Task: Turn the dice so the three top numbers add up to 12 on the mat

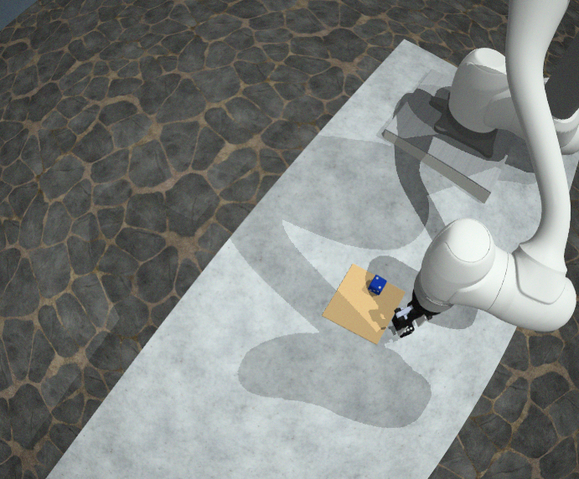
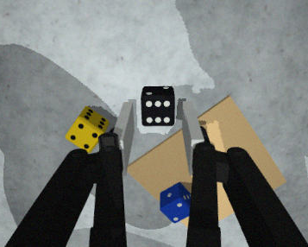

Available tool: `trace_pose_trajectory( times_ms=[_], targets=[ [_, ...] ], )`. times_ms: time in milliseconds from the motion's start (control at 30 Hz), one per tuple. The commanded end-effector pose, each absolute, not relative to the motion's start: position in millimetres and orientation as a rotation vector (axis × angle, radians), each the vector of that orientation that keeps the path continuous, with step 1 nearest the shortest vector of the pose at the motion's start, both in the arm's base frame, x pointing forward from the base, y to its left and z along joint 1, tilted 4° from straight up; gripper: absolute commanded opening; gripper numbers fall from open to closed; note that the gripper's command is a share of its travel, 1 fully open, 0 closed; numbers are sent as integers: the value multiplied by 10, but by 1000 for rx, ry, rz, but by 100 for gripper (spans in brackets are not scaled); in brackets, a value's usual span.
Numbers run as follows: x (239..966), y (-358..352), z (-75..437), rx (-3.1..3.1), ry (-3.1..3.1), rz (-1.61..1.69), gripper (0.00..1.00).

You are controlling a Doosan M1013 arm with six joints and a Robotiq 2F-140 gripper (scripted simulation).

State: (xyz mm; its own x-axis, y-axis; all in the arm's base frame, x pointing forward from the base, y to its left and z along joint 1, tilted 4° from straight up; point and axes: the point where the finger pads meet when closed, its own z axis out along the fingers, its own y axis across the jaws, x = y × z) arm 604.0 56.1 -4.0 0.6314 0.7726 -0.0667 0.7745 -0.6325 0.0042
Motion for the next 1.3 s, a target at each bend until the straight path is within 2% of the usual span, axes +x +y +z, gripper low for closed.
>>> trace_pose_trajectory(
  times_ms=[0,1267],
  targets=[
    [6040,561,-39,2808,1332,-91,28],
    [6039,559,-71,2808,1332,-91,28]
  ],
)
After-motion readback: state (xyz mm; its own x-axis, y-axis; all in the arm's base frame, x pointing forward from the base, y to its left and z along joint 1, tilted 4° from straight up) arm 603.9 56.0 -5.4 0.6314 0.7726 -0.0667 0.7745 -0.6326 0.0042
